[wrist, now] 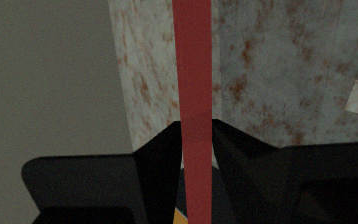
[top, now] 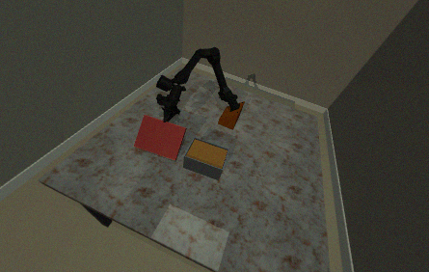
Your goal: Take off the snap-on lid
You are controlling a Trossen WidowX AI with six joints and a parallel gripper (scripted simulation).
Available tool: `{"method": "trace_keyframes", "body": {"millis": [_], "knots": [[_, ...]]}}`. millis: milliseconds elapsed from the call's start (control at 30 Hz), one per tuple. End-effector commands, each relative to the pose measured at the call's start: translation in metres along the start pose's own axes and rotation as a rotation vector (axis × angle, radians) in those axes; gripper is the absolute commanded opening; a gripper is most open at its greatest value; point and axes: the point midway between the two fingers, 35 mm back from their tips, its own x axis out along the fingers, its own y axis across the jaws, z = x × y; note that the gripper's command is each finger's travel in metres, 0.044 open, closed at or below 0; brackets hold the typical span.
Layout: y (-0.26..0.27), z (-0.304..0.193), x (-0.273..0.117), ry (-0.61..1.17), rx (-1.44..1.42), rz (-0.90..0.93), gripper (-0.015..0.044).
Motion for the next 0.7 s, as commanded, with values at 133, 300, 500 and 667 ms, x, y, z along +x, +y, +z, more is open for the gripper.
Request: {"method": "trace_keyframes", "body": {"millis": [133,300,500,667], "knots": [[-0.002,0.000,0.004,0.002,-0.009,0.015,0.0000],[-0.005,0.000,0.007,0.001,-0.009,0.015,0.0000],[-0.008,0.000,0.010,0.001,-0.010,0.015,0.0000],[-0.011,0.000,0.012,0.001,-0.010,0.015,0.0000]]}}
